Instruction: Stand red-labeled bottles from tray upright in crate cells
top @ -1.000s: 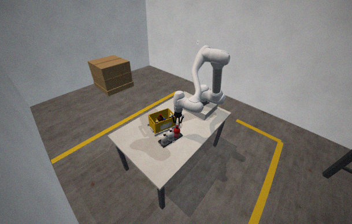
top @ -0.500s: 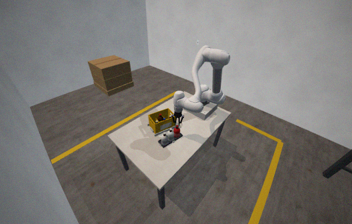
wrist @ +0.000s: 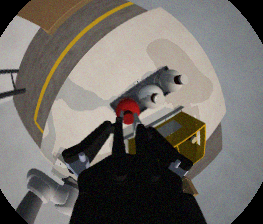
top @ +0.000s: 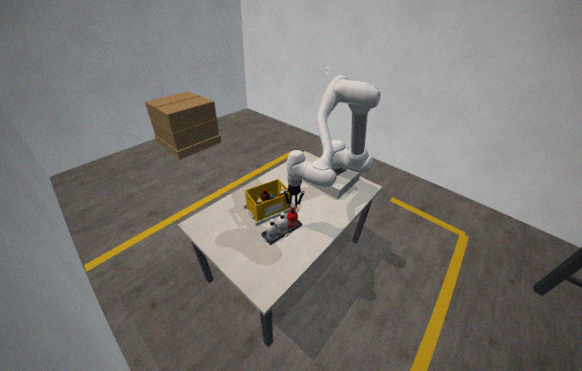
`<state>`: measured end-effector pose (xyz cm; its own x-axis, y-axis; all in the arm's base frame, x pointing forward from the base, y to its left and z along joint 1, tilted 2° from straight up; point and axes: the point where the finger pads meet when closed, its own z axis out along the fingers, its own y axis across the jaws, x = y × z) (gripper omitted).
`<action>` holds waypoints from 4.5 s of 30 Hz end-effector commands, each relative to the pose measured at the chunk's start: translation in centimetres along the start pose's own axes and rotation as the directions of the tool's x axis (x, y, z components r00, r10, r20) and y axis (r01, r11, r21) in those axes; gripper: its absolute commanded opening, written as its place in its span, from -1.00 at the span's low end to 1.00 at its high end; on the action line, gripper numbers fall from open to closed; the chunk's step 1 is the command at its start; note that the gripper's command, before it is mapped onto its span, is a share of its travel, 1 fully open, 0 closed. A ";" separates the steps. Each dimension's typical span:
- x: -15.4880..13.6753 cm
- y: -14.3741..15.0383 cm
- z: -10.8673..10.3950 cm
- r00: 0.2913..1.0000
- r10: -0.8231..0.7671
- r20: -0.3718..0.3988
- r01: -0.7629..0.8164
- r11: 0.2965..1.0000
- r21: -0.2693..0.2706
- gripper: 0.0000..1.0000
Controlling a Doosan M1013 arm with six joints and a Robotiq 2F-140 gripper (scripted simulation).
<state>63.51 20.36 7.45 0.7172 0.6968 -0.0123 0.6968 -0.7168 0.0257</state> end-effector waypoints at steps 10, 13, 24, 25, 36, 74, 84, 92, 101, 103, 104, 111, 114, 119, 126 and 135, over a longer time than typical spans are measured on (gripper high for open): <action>0.0 0.0 -0.3 1.000 0.000 0.000 0.000 1.000 0.000 -1.00; 0.0 0.0 -0.4 1.000 0.000 0.000 0.000 1.000 0.000 -1.00; -0.1 0.0 -1.4 1.000 0.000 0.000 0.000 1.000 0.000 -1.00; -0.1 0.0 -1.5 1.000 0.000 0.000 0.000 1.000 0.000 -1.00; -0.1 0.0 -2.6 1.000 0.000 0.000 0.000 1.000 0.000 -1.00; -0.2 0.0 -4.0 1.000 0.000 0.000 0.000 1.000 0.000 -1.00; -0.2 0.0 -4.0 1.000 0.000 0.000 0.000 1.000 0.000 -1.00; -0.2 0.0 -4.0 1.000 0.000 0.000 0.000 1.000 0.000 -1.00; -0.2 0.0 -4.0 1.000 0.000 0.000 0.000 1.000 0.000 -1.00; -0.2 0.0 -4.0 1.000 0.000 0.000 0.000 1.000 0.000 -1.00; -0.2 0.0 -4.0 1.000 0.000 0.000 0.000 1.000 0.000 -1.00; -0.2 0.0 -4.2 1.000 0.000 0.000 0.000 1.000 0.000 -1.00; -0.2 0.0 -4.3 1.000 0.000 0.000 0.000 1.000 0.000 -1.00; -0.2 0.0 -4.6 1.000 0.000 0.000 0.000 1.000 0.000 -1.00; -0.2 0.0 -5.3 1.000 0.000 0.000 0.000 1.000 0.000 -1.00; -0.2 0.0 -6.2 1.000 0.000 0.000 0.000 1.000 0.000 -1.00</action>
<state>63.34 20.42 13.45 0.7172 0.6968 -0.0126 0.6968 -0.7168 0.0256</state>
